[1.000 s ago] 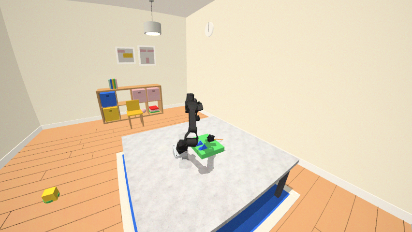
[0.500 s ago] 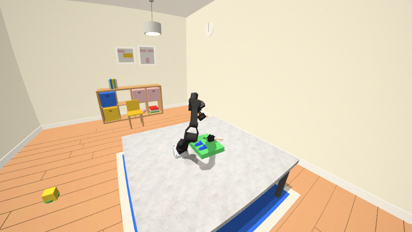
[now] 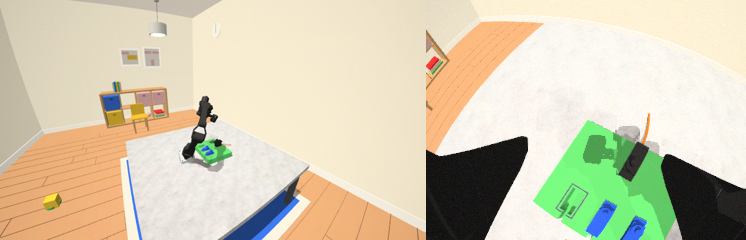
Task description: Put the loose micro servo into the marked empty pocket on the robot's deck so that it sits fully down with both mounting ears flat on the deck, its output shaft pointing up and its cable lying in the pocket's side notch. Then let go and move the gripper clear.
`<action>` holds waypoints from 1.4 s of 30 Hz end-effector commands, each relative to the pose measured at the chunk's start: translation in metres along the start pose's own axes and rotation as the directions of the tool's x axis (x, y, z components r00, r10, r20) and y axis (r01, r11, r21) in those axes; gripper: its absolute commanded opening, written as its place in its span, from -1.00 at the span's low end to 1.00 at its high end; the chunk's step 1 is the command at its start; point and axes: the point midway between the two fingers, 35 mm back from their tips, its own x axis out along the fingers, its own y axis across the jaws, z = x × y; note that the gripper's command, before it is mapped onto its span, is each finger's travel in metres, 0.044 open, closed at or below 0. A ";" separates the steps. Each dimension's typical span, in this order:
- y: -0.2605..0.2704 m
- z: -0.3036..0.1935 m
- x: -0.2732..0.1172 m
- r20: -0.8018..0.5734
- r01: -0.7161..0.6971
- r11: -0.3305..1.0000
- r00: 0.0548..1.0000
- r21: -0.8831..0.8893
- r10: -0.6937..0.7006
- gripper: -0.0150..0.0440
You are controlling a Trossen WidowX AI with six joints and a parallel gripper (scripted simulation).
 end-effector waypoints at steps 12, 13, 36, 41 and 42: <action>-0.014 0.003 0.032 -0.130 -0.008 0.896 0.990 -0.444 -0.056 1.00; -0.015 0.003 0.034 -0.139 -0.013 0.881 0.989 -0.473 -0.059 1.00; -0.040 -0.003 0.083 -0.337 -0.276 0.348 0.932 -0.896 -0.130 1.00; -0.045 -0.005 0.094 -0.379 -0.349 0.199 0.915 -0.916 -0.141 1.00; -0.047 -0.005 0.096 -0.387 -0.363 0.168 0.911 -0.916 -0.143 1.00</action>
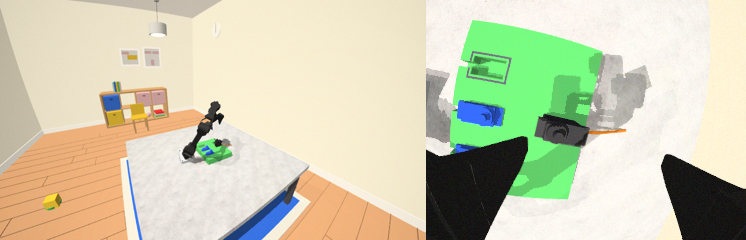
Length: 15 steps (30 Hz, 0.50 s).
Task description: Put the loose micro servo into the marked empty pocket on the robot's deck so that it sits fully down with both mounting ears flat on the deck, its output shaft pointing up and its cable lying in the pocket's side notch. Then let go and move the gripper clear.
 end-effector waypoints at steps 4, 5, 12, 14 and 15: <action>-0.004 -0.005 0.016 -0.032 -0.062 0.976 0.998 -0.209 0.056 1.00; -0.004 -0.006 0.018 -0.036 -0.071 0.968 0.997 -0.240 0.065 1.00; -0.006 -0.012 0.034 -0.062 -0.137 0.884 0.991 -0.447 0.122 1.00; -0.007 -0.013 0.038 -0.069 -0.155 0.851 0.988 -0.503 0.139 1.00; -0.007 -0.014 0.041 -0.073 -0.163 0.833 0.986 -0.529 0.147 1.00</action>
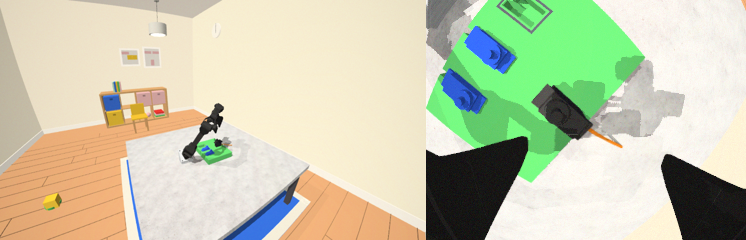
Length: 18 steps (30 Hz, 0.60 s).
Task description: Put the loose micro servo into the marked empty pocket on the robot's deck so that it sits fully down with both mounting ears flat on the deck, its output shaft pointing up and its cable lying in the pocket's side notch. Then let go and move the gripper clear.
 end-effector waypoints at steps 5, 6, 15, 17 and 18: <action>-0.001 -0.007 0.018 0.004 -0.069 0.968 0.997 -0.240 0.072 1.00; -0.001 -0.008 0.021 0.005 -0.077 0.959 0.997 -0.272 0.081 1.00; 0.001 -0.015 0.042 0.016 -0.128 0.834 0.987 -0.537 0.162 1.00; 0.001 -0.017 0.046 0.019 -0.134 0.795 0.984 -0.591 0.180 1.00; 0.001 -0.017 0.049 0.020 -0.136 0.775 0.982 -0.618 0.188 1.00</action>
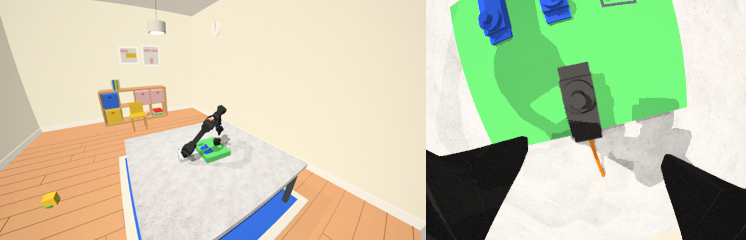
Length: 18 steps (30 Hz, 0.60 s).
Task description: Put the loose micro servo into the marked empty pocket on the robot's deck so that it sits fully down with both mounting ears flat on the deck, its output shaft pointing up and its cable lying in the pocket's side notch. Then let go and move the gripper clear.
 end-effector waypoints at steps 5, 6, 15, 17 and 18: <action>0.004 -0.006 0.019 0.048 -0.041 0.969 0.997 -0.243 0.055 1.00; 0.004 -0.006 0.021 0.054 -0.044 0.960 0.997 -0.275 0.061 1.00; 0.006 -0.007 0.030 0.063 -0.047 0.946 0.996 -0.321 0.071 1.00; 0.006 -0.006 0.037 0.063 -0.047 0.946 0.996 -0.321 0.071 1.00; 0.007 -0.006 0.041 0.063 -0.047 0.946 0.996 -0.321 0.071 1.00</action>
